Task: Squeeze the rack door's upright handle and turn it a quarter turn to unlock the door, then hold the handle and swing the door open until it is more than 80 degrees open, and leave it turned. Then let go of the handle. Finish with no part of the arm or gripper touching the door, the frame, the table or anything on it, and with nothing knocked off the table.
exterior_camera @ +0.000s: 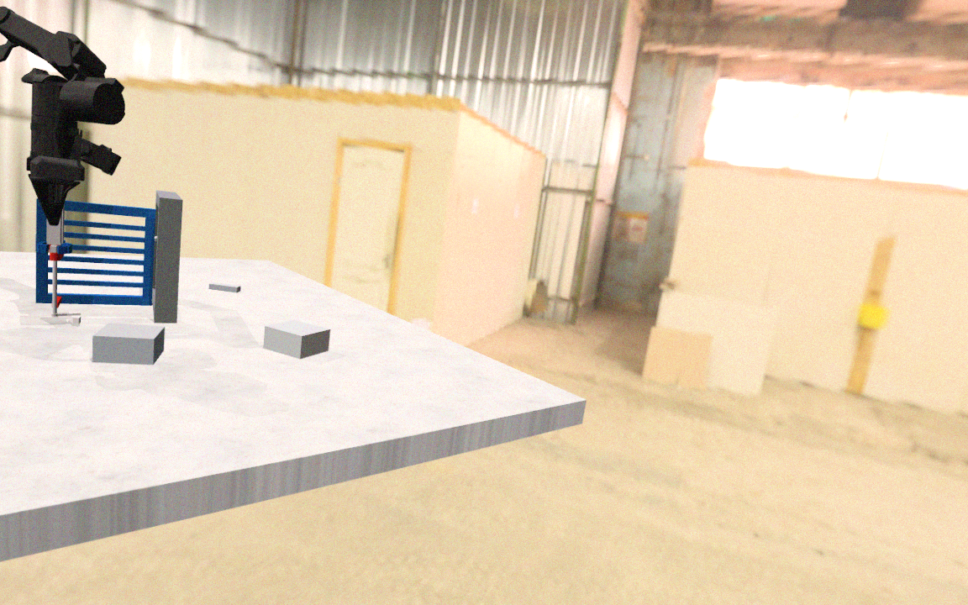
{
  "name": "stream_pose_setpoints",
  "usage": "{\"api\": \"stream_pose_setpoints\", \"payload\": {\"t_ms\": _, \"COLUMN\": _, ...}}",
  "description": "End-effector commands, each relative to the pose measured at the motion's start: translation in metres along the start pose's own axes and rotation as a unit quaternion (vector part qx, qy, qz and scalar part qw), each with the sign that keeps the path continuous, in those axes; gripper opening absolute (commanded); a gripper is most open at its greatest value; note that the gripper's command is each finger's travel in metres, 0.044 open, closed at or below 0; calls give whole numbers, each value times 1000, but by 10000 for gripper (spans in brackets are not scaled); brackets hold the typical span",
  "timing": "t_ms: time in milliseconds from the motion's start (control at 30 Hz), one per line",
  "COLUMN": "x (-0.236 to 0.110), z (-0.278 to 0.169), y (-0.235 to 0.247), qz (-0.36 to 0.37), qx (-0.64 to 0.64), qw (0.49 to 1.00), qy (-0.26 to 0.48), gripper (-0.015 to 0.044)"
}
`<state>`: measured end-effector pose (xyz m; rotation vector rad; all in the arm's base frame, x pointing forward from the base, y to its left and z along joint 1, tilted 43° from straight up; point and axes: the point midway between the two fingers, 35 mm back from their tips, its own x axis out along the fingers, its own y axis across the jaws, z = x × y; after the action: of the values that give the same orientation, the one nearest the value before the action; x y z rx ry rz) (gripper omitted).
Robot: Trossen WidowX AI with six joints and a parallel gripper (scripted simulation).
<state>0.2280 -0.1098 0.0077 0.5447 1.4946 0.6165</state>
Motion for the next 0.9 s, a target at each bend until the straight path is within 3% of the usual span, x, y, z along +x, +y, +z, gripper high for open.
{"api": "stream_pose_setpoints", "payload": {"t_ms": 0, "x": 1, "z": 0, "y": 0, "qz": 0, "qx": -4, "qw": 1000, "qy": 1, "gripper": 289}}
{"api": "stream_pose_setpoints", "payload": {"t_ms": 867, "x": -30, "z": 2, "y": -2, "qz": 0, "qx": -3, "qw": 1000, "qy": 1, "gripper": 298}}
